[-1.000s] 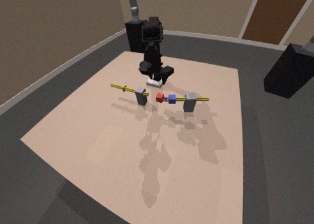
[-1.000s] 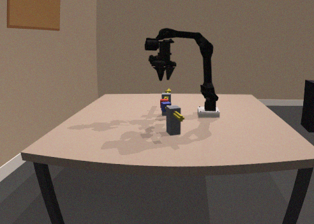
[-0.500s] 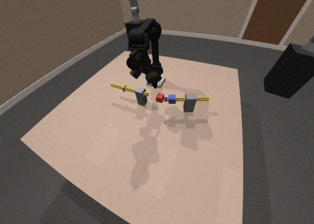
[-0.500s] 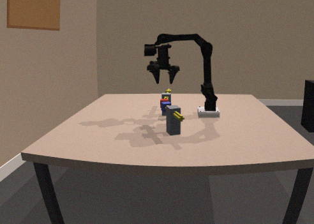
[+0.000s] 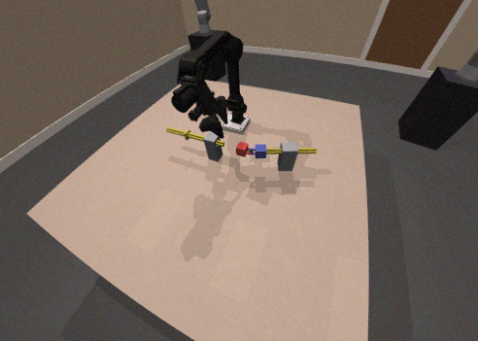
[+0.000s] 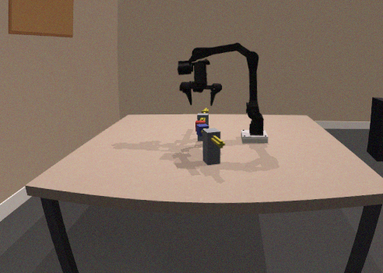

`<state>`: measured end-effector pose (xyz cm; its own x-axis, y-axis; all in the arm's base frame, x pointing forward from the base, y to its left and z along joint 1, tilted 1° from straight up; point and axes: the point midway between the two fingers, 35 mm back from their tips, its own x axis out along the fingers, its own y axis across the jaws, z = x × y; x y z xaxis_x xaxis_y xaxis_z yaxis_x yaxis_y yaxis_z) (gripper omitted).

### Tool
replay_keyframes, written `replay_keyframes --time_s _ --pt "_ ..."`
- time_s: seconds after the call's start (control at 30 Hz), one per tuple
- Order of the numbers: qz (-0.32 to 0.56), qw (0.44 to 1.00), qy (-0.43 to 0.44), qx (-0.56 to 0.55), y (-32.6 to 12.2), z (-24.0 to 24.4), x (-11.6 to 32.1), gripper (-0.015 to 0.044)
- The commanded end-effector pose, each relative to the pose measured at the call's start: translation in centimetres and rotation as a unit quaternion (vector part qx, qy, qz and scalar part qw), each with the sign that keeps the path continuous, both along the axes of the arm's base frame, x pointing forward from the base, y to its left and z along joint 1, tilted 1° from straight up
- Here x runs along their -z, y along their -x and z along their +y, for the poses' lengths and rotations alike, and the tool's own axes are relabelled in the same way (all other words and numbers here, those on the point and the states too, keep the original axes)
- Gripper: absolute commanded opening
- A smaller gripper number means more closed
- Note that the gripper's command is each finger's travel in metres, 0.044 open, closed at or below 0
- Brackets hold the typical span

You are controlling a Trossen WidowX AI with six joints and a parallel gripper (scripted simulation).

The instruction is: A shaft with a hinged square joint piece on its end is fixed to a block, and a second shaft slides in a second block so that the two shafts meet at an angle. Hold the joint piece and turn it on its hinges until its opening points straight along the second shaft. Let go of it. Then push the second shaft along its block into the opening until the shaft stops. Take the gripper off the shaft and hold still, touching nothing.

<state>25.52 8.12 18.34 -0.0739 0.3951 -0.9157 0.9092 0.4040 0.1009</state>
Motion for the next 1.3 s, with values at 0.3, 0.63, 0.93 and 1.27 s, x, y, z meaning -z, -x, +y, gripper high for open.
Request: replay_keyframes --time_s 0.3,0.63,0.93,1.27 --pt "0.054 0.987 -0.052 0.142 -0.1 -2.0 1.0 0.0440" --pt "0.038 0.988 -0.048 0.143 -1.1 -4.0 0.9 0.0440" --pt "-0.035 0.992 -0.002 0.123 -3.9 -17.6 1.1 0.0440" --pt "-0.056 0.993 0.032 0.094 -2.6 -25.9 1.7 0.0440"
